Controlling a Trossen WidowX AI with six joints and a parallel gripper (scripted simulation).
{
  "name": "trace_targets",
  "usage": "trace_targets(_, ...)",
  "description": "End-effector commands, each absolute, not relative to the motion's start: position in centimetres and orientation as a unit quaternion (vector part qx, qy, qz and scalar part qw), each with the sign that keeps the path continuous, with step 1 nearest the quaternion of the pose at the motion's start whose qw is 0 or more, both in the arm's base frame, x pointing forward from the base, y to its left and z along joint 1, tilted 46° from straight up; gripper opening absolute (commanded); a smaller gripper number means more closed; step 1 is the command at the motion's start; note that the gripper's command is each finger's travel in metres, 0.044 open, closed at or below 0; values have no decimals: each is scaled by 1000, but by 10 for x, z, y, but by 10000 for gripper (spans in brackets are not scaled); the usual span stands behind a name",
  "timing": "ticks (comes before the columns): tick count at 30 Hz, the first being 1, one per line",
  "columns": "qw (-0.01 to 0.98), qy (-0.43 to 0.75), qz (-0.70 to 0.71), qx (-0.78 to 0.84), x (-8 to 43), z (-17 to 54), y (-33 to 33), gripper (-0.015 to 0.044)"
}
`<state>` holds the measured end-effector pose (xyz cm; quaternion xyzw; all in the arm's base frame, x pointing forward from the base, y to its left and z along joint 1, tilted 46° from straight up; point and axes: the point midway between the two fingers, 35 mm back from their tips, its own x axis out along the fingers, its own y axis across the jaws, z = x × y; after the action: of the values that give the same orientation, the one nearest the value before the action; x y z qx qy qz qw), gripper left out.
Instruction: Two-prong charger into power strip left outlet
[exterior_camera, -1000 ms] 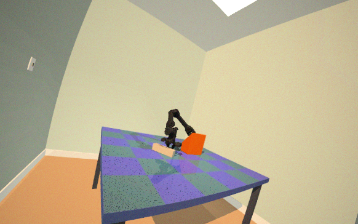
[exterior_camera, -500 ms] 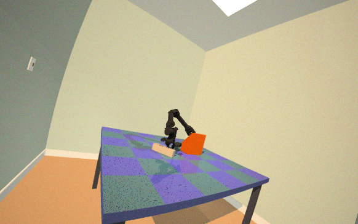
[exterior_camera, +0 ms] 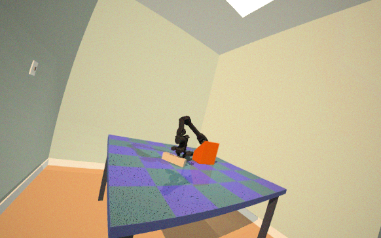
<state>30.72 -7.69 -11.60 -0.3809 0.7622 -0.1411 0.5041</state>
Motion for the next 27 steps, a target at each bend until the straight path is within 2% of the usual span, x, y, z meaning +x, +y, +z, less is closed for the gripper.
trace_targets(1, 511, 758, -141, -379, 314, -118, -74, 0)
trace_targets(27, 512, 758, -141, -379, 323, -121, -71, 0)
